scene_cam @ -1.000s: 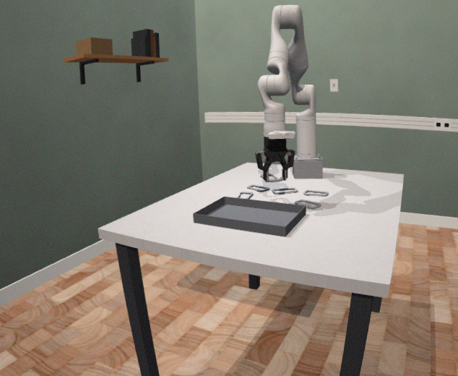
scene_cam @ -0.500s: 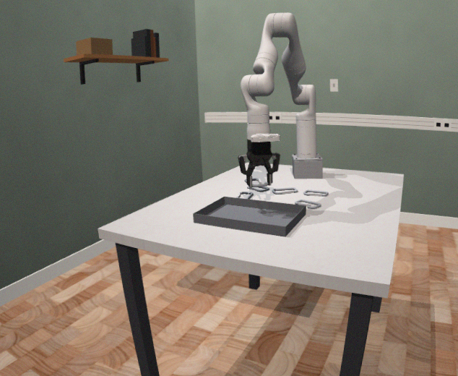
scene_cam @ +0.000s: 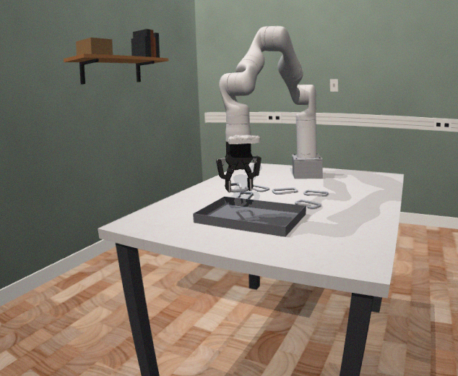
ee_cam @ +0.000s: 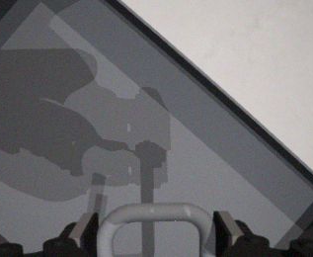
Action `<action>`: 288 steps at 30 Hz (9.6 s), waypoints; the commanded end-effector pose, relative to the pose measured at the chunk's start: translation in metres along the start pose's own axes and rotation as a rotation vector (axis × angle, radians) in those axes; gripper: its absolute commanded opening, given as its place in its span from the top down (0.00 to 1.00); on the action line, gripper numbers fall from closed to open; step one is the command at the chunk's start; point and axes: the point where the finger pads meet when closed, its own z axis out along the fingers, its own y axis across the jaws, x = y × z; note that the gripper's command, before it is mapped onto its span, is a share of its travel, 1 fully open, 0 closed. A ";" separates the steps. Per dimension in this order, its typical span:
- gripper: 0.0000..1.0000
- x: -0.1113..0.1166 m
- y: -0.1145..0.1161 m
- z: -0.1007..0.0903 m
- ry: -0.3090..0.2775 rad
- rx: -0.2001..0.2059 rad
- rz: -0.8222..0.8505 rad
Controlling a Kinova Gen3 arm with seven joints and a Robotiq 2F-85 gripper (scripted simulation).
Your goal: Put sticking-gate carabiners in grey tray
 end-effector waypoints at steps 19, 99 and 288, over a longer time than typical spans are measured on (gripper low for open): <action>1.00 0.008 0.016 0.044 -0.017 0.013 -0.006; 1.00 0.004 0.015 0.086 -0.022 0.013 -0.010; 0.00 -0.126 -0.155 -0.204 -0.018 0.054 -0.027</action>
